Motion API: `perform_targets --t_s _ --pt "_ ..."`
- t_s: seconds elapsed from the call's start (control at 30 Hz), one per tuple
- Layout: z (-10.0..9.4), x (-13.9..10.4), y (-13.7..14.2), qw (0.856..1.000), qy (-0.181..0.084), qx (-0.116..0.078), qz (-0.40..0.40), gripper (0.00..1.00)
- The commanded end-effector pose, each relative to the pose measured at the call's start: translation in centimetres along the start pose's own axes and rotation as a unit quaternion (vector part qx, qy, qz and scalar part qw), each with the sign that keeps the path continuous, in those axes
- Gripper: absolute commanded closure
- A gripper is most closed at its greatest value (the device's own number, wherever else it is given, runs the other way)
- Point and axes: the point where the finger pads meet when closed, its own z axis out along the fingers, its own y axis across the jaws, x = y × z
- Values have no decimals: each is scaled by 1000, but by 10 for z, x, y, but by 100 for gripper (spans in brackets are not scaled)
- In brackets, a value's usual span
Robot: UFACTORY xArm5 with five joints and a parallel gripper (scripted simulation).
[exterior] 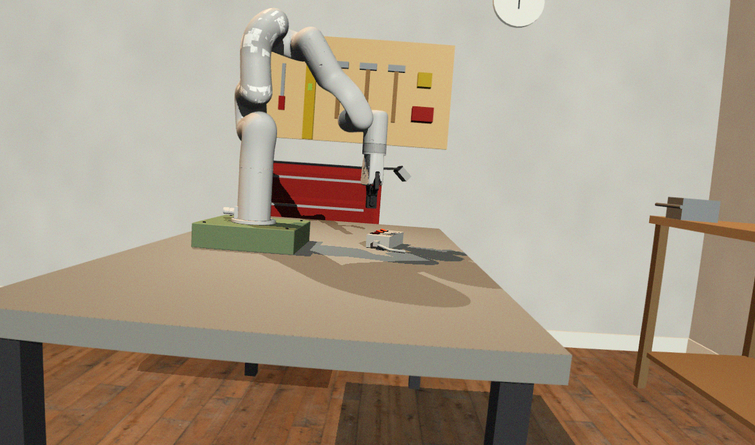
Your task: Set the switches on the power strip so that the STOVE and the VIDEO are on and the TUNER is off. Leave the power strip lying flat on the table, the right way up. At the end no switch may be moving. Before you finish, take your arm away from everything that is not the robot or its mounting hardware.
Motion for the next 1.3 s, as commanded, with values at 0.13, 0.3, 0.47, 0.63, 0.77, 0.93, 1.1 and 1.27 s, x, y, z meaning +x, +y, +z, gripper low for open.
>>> perform_targets --t_s 0.13,0.3,0.47,0.63,0.77,0.93,1.1,1.27 --pt "-1 1 0 1000 2 0 0 100" --pt "10 -1 0 1000 2 0 0 100" --pt "26 -5 1 1000 1 0 0 100" --pt "26 -5 1 1000 1 0 0 100" --pt "26 -5 1 1000 1 0 0 100" --pt "26 -5 1 1000 1 0 0 100" --pt "26 -5 1 1000 1 0 0 100" --pt "26 -5 1 1000 1 0 0 100"
